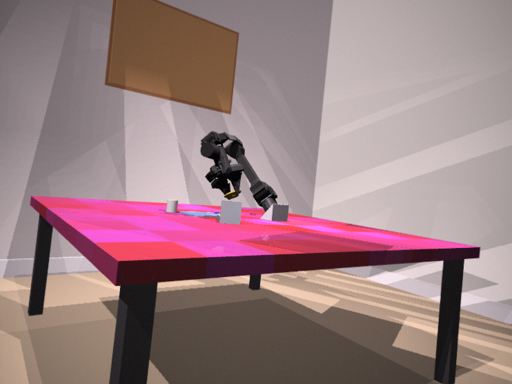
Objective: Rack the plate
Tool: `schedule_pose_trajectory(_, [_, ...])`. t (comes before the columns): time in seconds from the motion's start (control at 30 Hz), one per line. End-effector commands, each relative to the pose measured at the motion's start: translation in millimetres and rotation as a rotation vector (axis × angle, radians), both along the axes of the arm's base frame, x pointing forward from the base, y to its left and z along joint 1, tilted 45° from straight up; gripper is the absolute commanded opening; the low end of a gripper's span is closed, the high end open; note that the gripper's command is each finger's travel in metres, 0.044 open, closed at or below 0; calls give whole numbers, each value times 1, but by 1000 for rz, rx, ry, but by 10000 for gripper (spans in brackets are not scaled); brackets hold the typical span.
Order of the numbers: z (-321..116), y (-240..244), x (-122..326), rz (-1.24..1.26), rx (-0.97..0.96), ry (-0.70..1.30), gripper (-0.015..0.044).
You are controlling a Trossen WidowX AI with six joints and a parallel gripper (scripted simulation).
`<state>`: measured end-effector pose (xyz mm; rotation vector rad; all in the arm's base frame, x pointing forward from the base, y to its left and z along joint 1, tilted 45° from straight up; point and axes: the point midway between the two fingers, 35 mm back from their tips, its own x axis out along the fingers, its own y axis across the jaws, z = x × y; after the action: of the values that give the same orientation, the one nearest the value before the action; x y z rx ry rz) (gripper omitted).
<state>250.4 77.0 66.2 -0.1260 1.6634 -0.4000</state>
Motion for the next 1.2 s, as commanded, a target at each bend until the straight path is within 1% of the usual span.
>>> schedule_pose_trajectory(0.0, [-7,-3,-2,45,75,27,0])
schedule_pose_trajectory(0.27, [-18,-9,-4,166,244,44,0])
schedule_pose_trajectory(0.57, [-28,-14,-3,323,421,11,0])
schedule_pose_trajectory(0.87, [-35,-20,-2,502,569,-74,0])
schedule_pose_trajectory(1.17, [-38,-25,-1,699,674,-203,0])
